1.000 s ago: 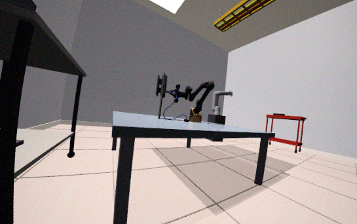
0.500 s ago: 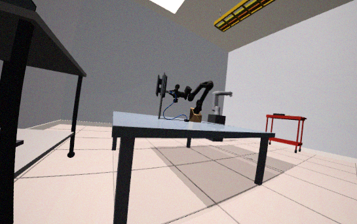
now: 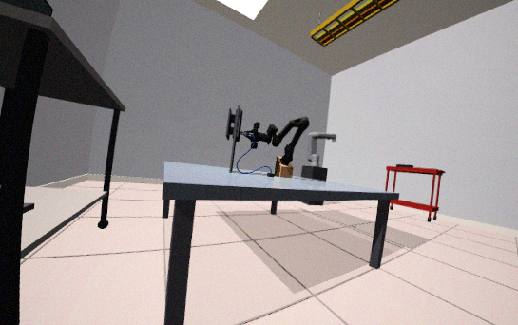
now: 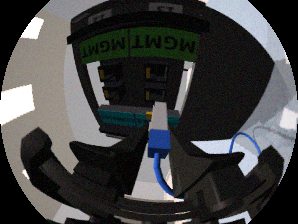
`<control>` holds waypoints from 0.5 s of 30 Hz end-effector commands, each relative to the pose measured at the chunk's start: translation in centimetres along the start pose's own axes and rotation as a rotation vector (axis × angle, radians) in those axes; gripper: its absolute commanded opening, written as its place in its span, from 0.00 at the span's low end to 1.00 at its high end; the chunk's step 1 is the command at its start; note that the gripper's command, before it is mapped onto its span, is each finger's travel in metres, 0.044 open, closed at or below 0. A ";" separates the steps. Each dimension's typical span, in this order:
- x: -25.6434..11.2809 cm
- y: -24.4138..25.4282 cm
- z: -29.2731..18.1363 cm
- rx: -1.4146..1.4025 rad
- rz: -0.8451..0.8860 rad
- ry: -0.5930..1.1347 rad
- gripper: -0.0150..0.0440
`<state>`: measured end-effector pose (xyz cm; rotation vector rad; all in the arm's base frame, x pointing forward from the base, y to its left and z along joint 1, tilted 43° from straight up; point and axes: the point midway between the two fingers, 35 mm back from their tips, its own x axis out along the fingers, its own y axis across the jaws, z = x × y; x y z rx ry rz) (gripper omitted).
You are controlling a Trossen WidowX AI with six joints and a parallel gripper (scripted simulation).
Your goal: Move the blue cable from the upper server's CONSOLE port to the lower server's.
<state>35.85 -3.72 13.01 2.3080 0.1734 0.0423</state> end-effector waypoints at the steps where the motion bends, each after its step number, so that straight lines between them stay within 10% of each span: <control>1: 0.3 0.3 0.0 0.001 0.011 -0.002 0.25; 15: 0.8 0.4 0.1 0.001 0.011 -0.001 0.25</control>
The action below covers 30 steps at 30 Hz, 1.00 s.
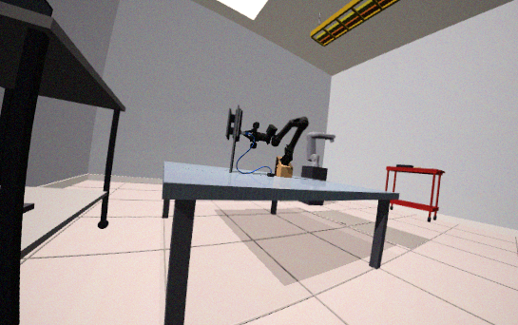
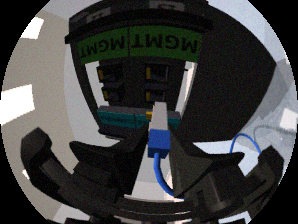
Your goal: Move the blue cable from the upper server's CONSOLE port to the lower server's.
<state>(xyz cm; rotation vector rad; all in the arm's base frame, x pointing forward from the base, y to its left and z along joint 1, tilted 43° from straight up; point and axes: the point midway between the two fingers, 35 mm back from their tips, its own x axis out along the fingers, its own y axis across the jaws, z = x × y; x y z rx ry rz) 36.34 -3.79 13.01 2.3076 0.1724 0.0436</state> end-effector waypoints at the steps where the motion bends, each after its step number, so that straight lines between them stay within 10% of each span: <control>1: 0.3 0.3 0.1 0.001 0.010 -0.002 0.25; 30: 1.3 0.3 0.3 0.001 0.012 -0.001 0.25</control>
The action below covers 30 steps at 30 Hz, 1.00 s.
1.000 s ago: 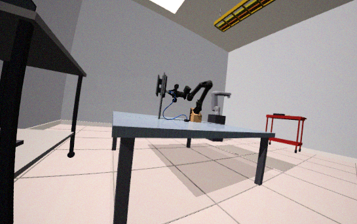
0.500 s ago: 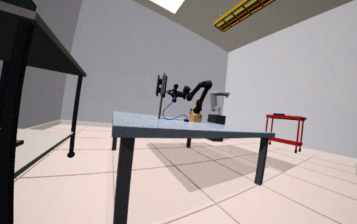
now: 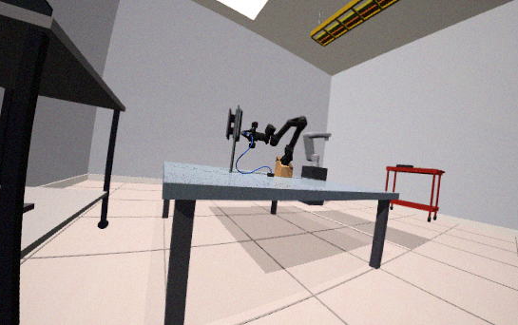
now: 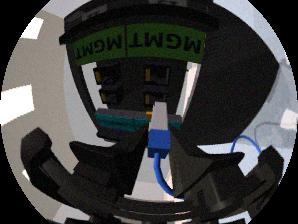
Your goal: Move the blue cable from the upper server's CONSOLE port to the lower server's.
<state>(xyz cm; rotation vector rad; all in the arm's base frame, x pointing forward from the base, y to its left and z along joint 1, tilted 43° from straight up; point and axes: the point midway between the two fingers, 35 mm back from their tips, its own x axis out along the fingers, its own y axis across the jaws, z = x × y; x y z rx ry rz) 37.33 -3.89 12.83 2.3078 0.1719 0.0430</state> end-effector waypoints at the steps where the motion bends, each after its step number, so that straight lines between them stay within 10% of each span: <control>1: 0.3 0.3 0.0 0.000 0.012 -0.001 0.25; 30: 1.2 0.3 0.4 0.000 0.013 0.000 0.25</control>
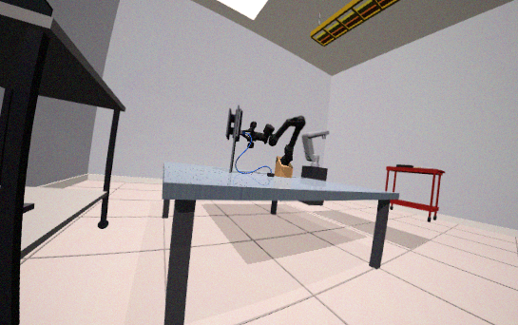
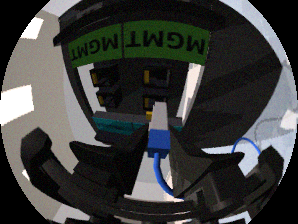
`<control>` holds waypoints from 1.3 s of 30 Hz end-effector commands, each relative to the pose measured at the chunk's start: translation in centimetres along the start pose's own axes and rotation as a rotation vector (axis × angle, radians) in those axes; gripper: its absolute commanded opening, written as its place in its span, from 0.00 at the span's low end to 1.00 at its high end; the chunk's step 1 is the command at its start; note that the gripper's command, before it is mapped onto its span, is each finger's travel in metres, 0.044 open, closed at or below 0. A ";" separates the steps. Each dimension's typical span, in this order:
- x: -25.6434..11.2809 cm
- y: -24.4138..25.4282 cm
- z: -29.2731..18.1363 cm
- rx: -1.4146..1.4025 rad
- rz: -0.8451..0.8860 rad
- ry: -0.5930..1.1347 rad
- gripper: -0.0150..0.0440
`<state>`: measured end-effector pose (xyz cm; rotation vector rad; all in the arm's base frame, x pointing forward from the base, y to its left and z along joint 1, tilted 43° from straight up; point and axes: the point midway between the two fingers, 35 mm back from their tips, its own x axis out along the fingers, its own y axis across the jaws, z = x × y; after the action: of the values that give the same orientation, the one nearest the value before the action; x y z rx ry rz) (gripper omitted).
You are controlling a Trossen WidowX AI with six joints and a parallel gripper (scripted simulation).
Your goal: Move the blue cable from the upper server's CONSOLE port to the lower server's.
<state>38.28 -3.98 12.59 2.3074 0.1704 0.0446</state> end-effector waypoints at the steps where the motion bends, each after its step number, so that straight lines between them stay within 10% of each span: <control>1: 0.3 0.3 0.1 0.001 0.011 -0.001 0.25; 39: 1.1 0.3 0.3 0.000 0.013 0.000 0.25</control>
<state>39.20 -4.07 12.41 2.3069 0.1688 0.0462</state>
